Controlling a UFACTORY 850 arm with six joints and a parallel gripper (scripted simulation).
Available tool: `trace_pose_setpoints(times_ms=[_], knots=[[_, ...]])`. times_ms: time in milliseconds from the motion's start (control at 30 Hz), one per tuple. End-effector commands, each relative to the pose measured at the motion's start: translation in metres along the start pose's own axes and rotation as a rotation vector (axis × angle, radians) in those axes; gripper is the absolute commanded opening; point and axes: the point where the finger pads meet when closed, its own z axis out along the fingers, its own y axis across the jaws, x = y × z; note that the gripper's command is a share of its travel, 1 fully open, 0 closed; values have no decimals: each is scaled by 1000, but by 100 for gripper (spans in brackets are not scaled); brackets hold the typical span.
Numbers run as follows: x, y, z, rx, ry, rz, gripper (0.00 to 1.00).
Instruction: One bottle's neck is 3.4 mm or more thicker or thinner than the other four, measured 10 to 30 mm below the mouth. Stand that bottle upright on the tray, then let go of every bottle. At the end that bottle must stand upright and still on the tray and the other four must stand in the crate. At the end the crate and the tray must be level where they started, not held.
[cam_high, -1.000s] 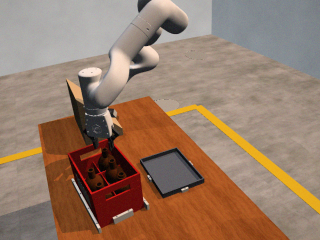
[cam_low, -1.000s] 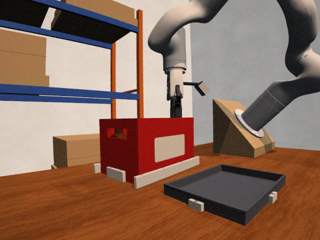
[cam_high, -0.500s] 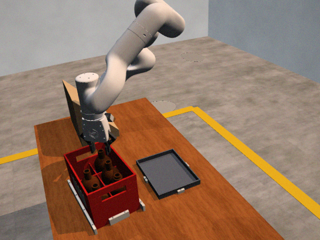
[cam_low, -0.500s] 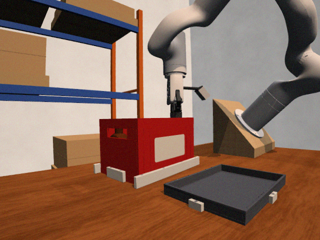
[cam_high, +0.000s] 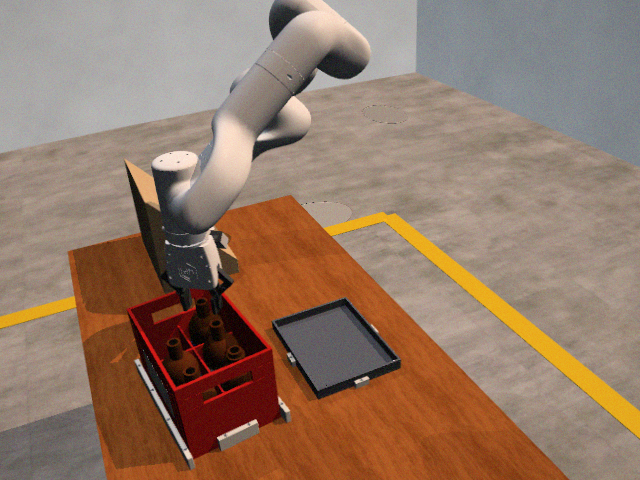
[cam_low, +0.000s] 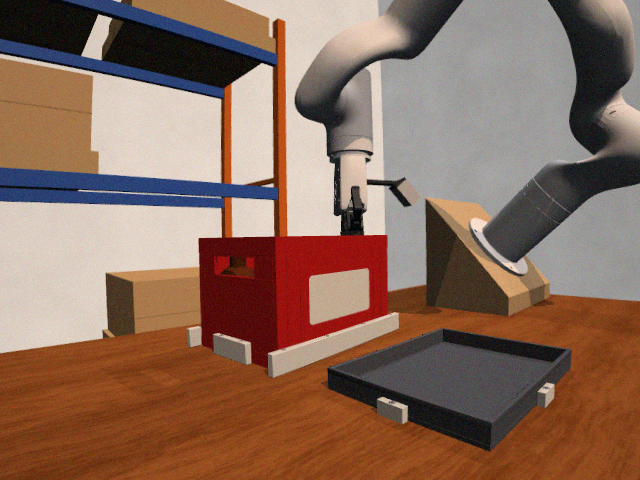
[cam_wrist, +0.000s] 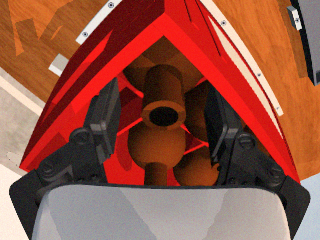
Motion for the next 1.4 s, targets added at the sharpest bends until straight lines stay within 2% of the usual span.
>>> trace_pose_setpoints(times_ms=[0,667,700,1367], knots=[[-1,0,1,0,-2,-1,65],[-1,0,1,0,-2,-1,65],[-1,0,1,0,-2,-1,0],[-1,0,1,0,-2,-1,0]])
